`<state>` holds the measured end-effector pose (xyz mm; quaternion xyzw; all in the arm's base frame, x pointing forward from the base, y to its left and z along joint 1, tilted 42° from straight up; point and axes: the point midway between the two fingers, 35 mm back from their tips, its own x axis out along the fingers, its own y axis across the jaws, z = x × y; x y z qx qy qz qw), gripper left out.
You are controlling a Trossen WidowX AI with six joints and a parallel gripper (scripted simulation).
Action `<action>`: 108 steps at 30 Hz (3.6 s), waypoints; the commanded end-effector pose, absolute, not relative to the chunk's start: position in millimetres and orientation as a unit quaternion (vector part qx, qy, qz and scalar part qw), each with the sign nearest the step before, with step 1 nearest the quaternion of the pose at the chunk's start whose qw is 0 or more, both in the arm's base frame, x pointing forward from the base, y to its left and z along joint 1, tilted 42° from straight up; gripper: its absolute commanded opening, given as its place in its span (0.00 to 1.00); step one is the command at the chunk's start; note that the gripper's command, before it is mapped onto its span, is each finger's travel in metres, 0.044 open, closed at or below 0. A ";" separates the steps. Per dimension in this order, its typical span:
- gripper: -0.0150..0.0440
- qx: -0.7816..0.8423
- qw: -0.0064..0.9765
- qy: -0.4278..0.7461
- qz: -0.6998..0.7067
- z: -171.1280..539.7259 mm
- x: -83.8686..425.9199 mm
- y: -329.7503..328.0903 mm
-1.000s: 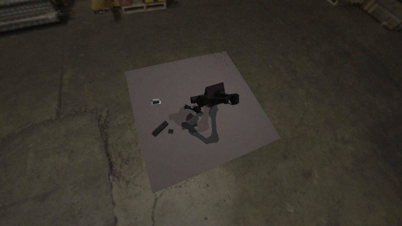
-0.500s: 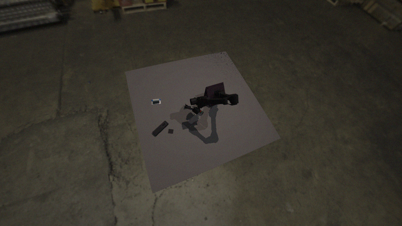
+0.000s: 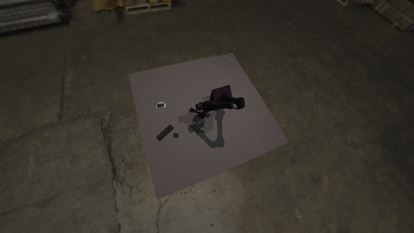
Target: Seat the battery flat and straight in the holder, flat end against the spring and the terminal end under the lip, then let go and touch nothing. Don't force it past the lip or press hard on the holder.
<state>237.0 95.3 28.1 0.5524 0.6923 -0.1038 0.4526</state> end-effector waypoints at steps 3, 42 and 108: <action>0.64 0.553 0.445 0.697 -0.107 21.3 232.7 101.4; 0.37 0.496 0.510 0.702 -0.029 48.7 281.7 31.9; 0.37 0.430 0.695 0.573 -0.059 -10.9 318.7 29.8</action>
